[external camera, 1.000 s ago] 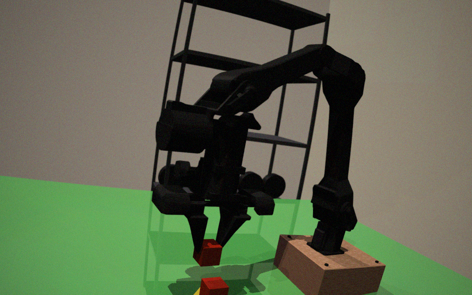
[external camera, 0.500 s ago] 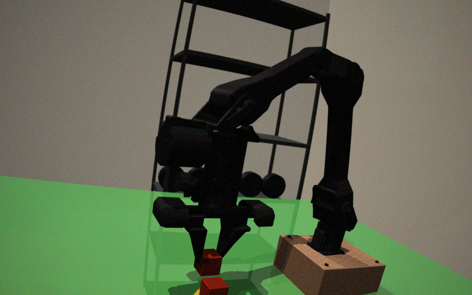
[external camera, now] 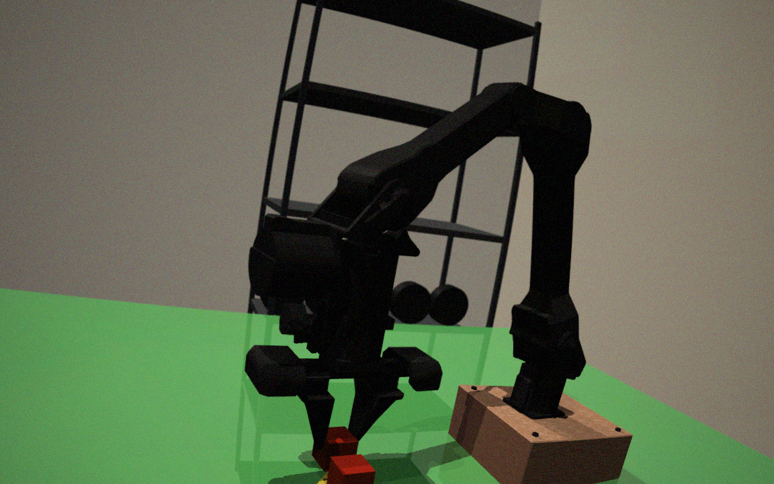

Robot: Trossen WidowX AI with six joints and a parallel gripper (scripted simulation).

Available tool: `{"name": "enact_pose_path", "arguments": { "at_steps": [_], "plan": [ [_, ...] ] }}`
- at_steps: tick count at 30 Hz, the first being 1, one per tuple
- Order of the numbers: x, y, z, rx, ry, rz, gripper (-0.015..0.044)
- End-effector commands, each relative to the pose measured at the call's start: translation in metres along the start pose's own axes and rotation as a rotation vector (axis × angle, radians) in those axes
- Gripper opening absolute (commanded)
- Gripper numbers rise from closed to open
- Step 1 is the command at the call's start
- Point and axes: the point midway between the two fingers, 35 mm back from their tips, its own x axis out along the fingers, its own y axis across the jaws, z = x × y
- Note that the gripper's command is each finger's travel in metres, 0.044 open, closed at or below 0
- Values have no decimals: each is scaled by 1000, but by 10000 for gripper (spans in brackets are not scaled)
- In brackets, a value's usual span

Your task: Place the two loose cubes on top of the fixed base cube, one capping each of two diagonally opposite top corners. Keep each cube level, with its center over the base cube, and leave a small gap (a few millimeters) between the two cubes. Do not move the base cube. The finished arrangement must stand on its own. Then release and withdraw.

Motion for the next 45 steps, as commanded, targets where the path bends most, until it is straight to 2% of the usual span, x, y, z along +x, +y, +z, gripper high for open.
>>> {"name": "enact_pose_path", "arguments": {
  "at_steps": [1,31,35,45],
  "plan": [
    [9,-3,0,-14,8,-11,105],
    [10,-2,0,-24,13,-11,105],
    [10,-2,0,-24,13,-11,205],
    [0,-2,1,-20,9,-9,205]
  ]
}}
